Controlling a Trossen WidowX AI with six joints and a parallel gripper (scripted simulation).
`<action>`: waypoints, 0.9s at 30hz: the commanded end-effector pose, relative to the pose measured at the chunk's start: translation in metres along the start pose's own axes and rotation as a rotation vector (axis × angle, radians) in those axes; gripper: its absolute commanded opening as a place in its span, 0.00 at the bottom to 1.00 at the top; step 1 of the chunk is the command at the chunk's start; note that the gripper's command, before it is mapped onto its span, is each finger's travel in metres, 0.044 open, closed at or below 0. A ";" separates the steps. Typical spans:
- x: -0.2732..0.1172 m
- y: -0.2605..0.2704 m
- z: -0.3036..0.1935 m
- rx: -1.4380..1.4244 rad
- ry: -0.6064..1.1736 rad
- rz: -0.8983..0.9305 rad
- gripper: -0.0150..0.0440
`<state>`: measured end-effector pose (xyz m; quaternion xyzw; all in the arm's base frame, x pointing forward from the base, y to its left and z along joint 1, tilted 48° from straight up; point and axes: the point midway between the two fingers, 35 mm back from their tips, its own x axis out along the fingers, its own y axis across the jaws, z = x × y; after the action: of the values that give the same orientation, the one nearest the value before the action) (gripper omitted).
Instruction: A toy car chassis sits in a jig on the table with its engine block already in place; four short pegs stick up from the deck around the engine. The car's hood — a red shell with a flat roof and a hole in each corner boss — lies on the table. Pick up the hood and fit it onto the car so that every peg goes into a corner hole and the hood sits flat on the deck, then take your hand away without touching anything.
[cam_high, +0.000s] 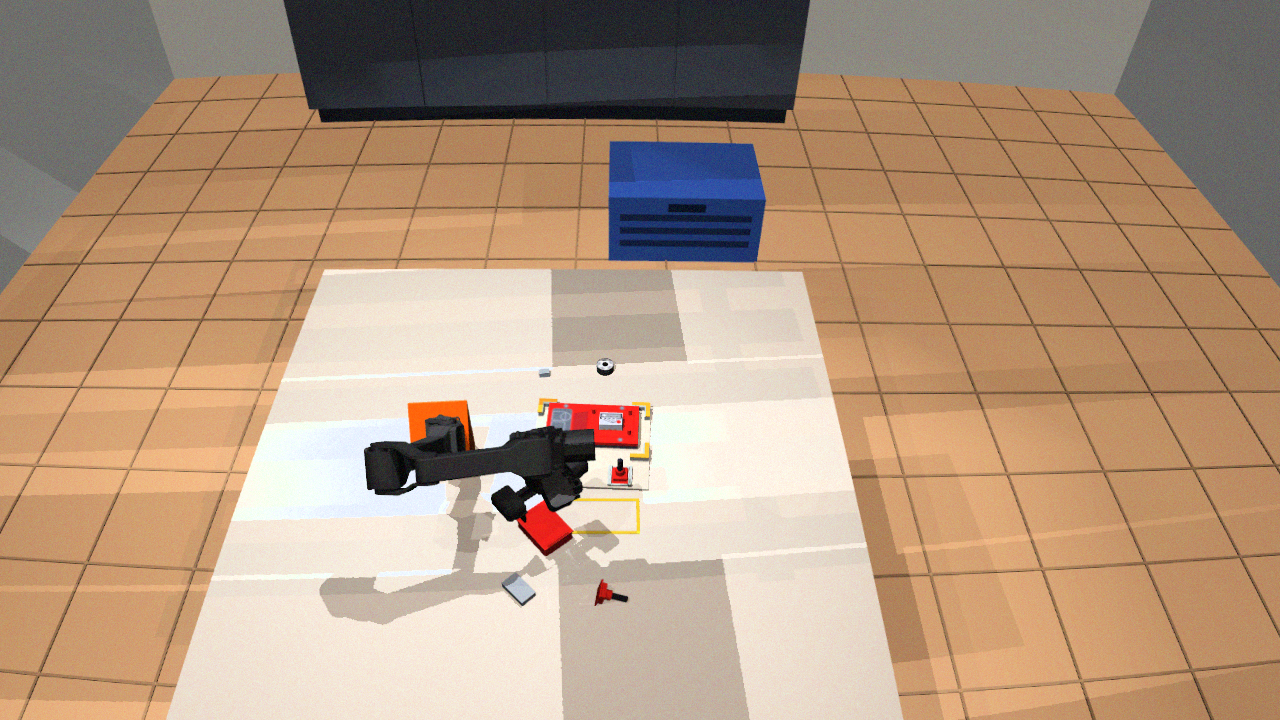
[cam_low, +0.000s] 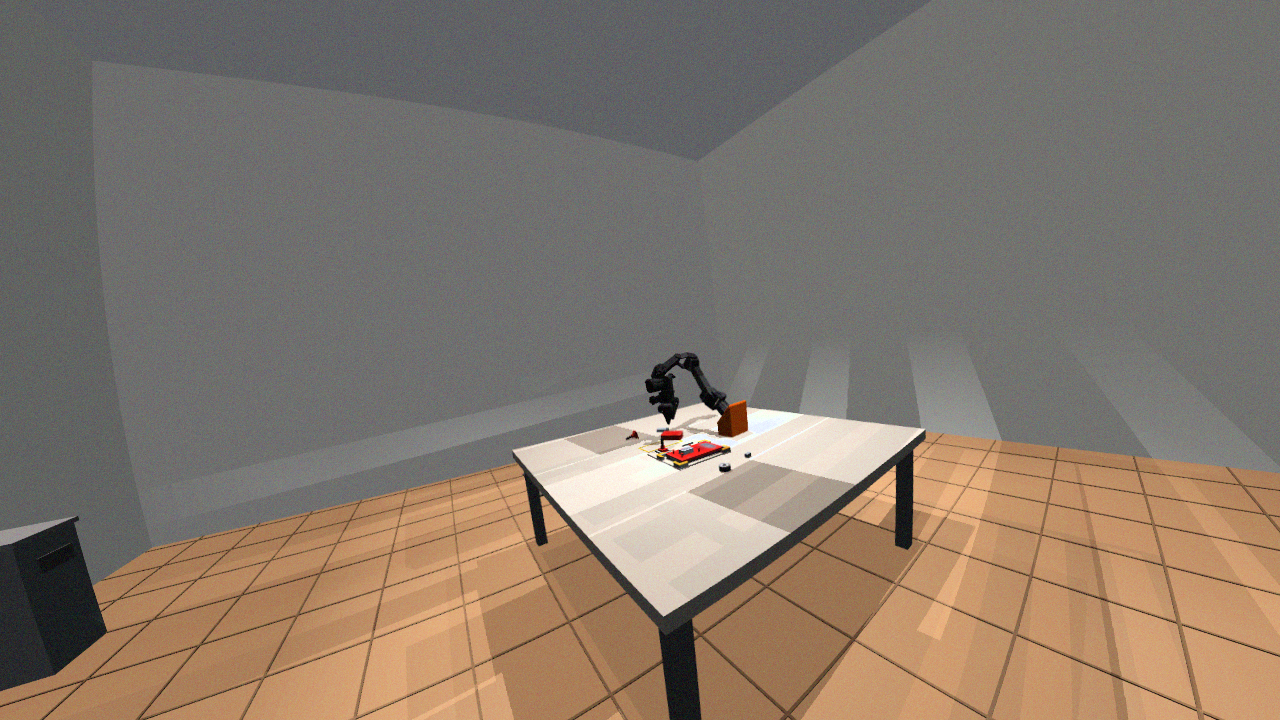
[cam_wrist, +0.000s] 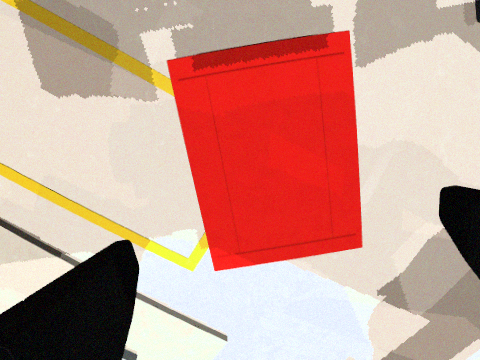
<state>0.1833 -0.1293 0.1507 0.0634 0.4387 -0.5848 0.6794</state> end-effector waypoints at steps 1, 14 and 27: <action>0.003 0.000 0.000 0.001 -0.002 0.000 1.00; 0.014 0.000 0.000 0.001 0.000 0.002 1.00; 0.025 0.001 0.001 0.002 0.000 0.002 1.00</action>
<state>0.1835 -0.1465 0.1371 0.0652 0.4356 -0.5863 0.6799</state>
